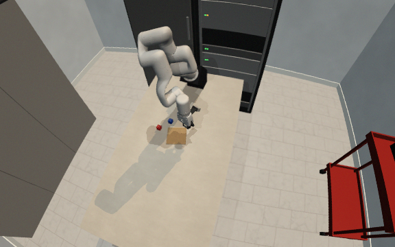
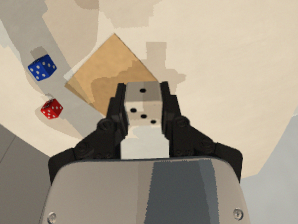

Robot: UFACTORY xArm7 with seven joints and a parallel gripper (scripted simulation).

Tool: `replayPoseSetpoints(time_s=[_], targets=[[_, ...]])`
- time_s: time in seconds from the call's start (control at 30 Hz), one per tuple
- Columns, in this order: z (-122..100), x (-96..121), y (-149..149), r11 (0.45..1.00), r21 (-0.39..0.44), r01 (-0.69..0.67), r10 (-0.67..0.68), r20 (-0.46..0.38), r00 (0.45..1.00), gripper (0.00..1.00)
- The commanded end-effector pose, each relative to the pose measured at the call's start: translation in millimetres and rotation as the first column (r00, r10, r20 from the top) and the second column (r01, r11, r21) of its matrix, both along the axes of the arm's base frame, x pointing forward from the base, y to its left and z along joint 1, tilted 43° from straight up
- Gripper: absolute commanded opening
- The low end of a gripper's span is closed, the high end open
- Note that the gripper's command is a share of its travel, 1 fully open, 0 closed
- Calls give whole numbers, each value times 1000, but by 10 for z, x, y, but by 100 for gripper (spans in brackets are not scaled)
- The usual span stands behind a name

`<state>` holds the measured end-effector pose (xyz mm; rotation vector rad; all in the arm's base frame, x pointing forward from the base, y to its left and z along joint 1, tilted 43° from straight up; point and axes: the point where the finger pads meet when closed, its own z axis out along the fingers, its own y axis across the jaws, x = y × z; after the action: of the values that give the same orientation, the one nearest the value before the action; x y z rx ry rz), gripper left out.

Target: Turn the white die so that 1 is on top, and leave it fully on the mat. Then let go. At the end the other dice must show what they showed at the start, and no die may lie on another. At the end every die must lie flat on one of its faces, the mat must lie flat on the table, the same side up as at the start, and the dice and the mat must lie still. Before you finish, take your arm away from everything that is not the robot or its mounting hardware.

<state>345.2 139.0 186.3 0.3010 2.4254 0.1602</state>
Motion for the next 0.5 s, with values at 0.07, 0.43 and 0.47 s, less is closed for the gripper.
replayPoseSetpoints(time_s=[0.07, 0.43, 0.47], targets=[[70, 71, -132, 970, 159, 183, -183, -17, 983, 27], [182, 177, -368, 808, 387, 444, -441, -104, 892, 27], [182, 177, -368, 808, 387, 444, -441, -104, 892, 27]])
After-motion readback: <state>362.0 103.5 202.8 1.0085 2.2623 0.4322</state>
